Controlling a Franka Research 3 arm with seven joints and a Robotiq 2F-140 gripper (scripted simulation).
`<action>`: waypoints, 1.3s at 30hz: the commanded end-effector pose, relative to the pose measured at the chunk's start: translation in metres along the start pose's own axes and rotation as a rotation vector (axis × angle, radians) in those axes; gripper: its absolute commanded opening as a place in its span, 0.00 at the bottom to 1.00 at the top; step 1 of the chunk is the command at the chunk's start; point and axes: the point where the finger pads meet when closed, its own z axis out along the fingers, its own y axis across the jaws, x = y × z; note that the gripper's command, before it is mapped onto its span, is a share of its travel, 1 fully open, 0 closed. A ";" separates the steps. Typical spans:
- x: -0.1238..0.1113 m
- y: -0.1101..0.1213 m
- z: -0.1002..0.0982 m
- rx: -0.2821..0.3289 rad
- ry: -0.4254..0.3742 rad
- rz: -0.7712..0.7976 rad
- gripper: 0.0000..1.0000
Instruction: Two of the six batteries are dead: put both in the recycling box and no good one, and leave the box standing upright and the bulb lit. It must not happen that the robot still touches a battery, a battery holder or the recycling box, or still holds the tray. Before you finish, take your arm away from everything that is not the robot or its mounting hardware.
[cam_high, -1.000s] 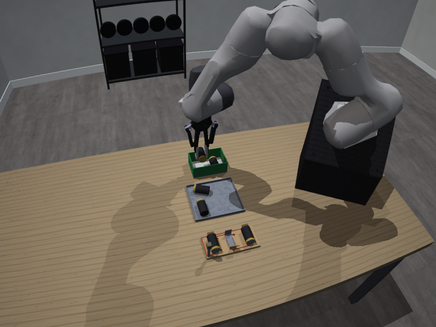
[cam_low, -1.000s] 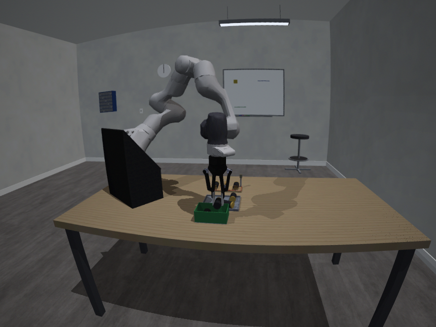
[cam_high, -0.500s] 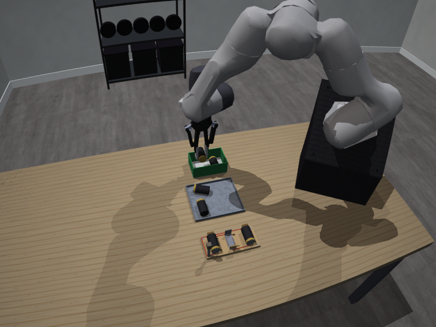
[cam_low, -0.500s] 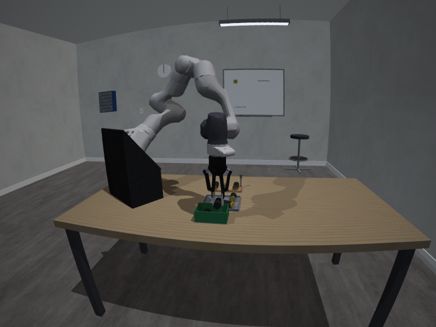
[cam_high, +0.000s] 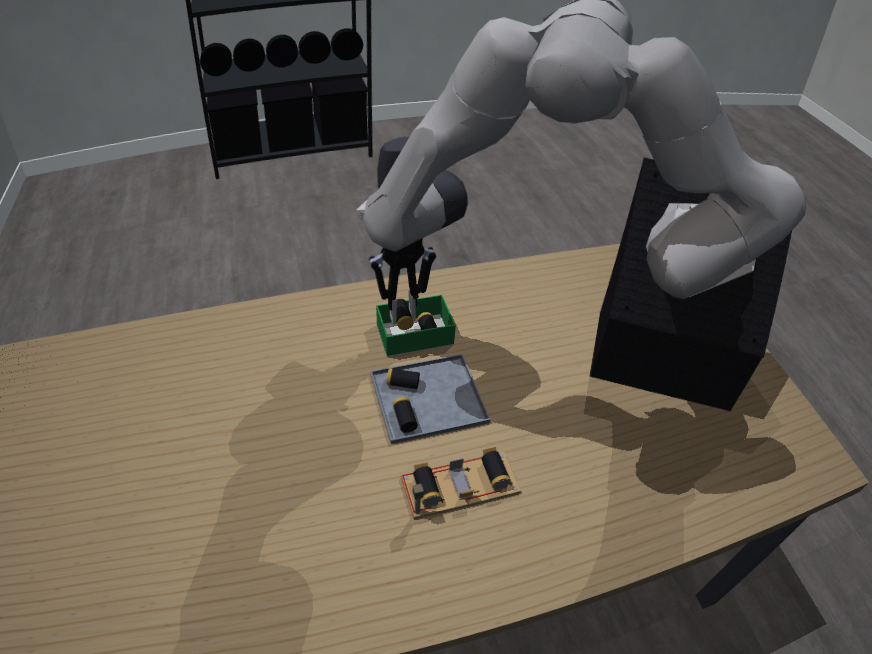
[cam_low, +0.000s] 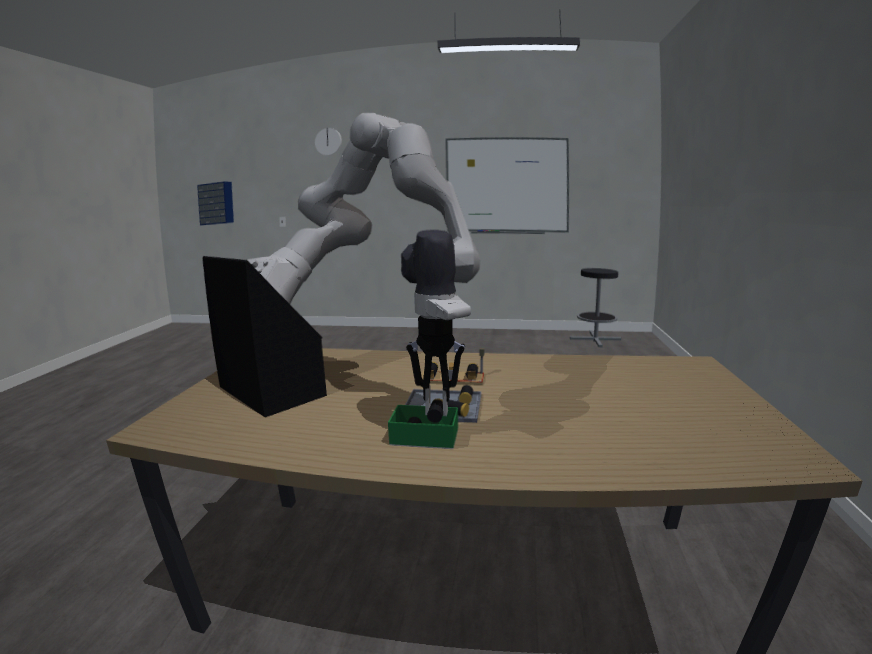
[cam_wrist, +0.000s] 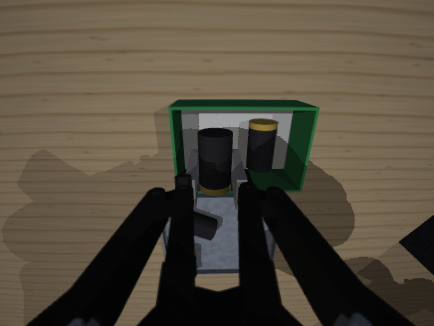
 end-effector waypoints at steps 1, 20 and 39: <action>0.004 -0.001 0.011 0.005 0.010 0.002 0.16; 0.004 -0.001 0.051 0.005 0.010 0.002 0.16; 0.004 -0.001 0.051 0.005 0.010 0.002 0.29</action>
